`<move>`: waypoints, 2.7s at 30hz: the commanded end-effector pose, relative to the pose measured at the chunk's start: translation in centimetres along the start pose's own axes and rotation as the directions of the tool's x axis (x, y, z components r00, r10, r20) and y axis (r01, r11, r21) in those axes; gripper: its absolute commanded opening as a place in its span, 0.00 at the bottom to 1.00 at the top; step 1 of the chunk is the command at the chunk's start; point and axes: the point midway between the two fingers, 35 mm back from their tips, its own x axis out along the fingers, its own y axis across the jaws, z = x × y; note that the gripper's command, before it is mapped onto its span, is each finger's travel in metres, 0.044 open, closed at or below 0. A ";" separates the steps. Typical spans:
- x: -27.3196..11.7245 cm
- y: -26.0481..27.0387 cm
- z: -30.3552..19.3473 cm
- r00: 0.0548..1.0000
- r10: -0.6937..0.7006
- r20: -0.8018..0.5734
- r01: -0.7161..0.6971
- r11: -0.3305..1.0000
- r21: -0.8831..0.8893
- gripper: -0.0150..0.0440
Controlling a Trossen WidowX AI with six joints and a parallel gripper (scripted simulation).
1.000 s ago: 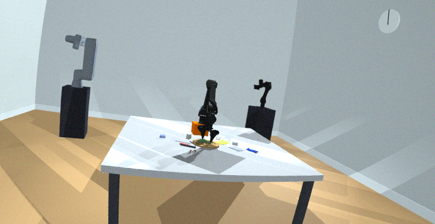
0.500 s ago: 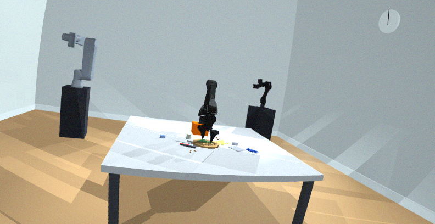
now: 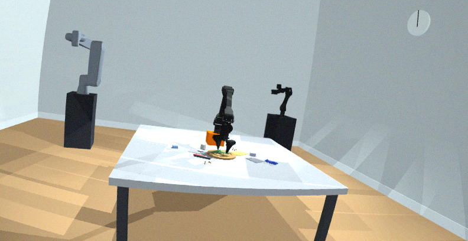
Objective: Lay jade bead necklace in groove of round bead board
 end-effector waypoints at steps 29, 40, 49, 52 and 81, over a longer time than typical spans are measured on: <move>-3.2 -0.7 1.1 1.000 -0.005 0.003 -0.001 -0.702 -0.712 0.78; -3.2 -0.7 1.1 1.000 -0.005 0.003 -0.001 -0.710 -0.704 0.78; -2.1 -0.7 1.1 1.000 -0.005 0.003 -0.002 -0.710 -0.704 0.78; -1.6 -0.7 1.1 1.000 -0.005 0.003 -0.002 -0.710 -0.704 0.78; 0.8 -0.7 1.1 1.000 -0.005 0.003 -0.002 -0.710 -0.704 0.78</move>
